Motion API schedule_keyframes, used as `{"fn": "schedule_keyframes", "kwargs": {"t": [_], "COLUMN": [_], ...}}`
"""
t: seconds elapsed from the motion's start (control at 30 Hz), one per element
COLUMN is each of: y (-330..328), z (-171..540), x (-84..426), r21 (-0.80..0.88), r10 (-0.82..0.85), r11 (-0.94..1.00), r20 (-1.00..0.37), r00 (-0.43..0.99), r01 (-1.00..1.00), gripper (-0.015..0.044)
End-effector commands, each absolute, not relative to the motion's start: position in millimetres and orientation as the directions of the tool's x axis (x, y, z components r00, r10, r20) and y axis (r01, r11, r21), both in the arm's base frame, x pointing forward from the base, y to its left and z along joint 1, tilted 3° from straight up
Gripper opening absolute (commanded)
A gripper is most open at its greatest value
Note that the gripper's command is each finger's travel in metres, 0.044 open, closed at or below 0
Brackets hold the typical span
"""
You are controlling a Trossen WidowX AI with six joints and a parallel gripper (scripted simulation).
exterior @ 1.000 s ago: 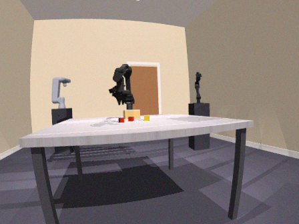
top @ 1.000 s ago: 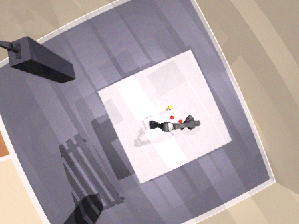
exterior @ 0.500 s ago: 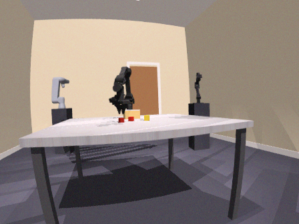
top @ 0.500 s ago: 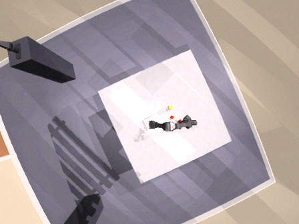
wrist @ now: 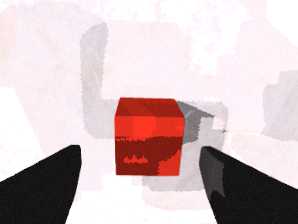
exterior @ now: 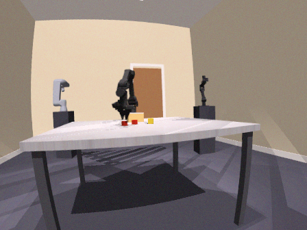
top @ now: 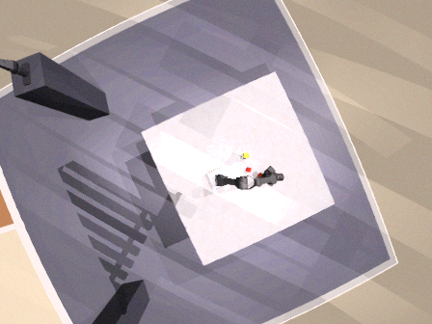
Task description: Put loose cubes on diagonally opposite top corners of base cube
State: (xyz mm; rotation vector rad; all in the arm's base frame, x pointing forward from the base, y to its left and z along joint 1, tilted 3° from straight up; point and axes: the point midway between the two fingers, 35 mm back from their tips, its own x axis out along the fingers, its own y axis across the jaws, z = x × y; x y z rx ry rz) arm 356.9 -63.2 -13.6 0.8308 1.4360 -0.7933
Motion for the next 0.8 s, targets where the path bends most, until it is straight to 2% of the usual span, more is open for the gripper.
{"fn": "schedule_keyframes", "kwargs": {"t": [0.0,0.4,0.6,0.77], "y": [-63.1,-62.5,-62.5,-62.7], "z": [-23.1,-40.1,-40.1,-38.2], "x": [353.4,352.5,352.5,352.9], "r21": [-0.004,-0.004,-0.004,-0.004], "r10": [0.027,0.027,0.027,0.027], "r11": [0.510,0.510,0.510,0.510], "r20": [-0.999,-0.999,-0.999,-0.999], "r00": [-0.020,-0.020,-0.020,-0.020], "r01": [0.860,0.860,0.860,0.860], "gripper": [0.0265,0.0265,0.0107,0.0105]}}
